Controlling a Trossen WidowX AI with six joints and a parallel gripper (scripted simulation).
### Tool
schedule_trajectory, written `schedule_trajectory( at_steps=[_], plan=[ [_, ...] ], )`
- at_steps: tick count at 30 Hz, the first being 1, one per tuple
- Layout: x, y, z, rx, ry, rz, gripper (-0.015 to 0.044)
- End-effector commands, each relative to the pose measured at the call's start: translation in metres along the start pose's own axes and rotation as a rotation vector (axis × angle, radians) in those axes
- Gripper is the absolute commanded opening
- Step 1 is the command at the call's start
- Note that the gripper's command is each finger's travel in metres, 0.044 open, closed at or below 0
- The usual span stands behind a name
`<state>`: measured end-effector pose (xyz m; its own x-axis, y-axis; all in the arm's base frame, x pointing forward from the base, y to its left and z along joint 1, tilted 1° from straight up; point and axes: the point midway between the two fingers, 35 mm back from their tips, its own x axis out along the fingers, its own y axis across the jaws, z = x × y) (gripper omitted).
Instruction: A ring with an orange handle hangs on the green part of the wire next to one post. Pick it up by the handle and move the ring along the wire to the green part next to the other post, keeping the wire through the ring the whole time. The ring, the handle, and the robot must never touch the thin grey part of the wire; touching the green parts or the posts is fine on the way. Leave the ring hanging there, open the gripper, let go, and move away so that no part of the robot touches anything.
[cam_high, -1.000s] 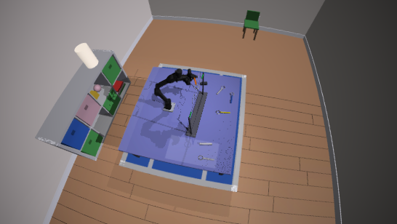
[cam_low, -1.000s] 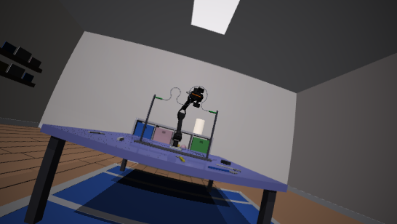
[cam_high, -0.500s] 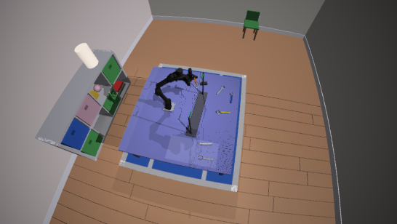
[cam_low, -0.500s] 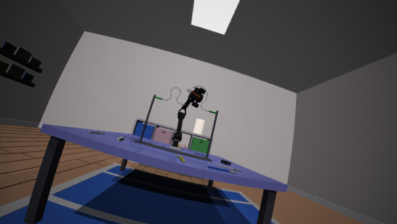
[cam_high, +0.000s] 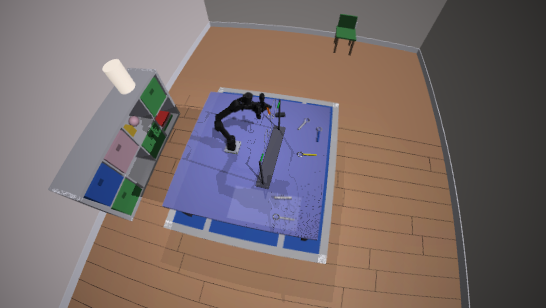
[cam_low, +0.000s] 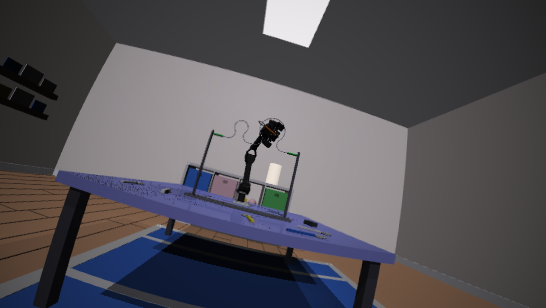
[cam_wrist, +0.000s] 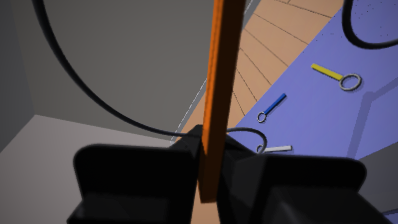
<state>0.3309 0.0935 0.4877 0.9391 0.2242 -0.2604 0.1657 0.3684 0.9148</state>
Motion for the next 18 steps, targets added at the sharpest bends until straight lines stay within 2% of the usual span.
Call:
schedule_trajectory(
  at_steps=[1, 18],
  plan=[
    [-0.0004, 0.0002, 0.0003, -0.049, -0.008, -0.017, -0.0150],
    [0.0001, -0.0067, 0.0012, -0.240, -0.033, -0.106, -0.0150]
  ],
)
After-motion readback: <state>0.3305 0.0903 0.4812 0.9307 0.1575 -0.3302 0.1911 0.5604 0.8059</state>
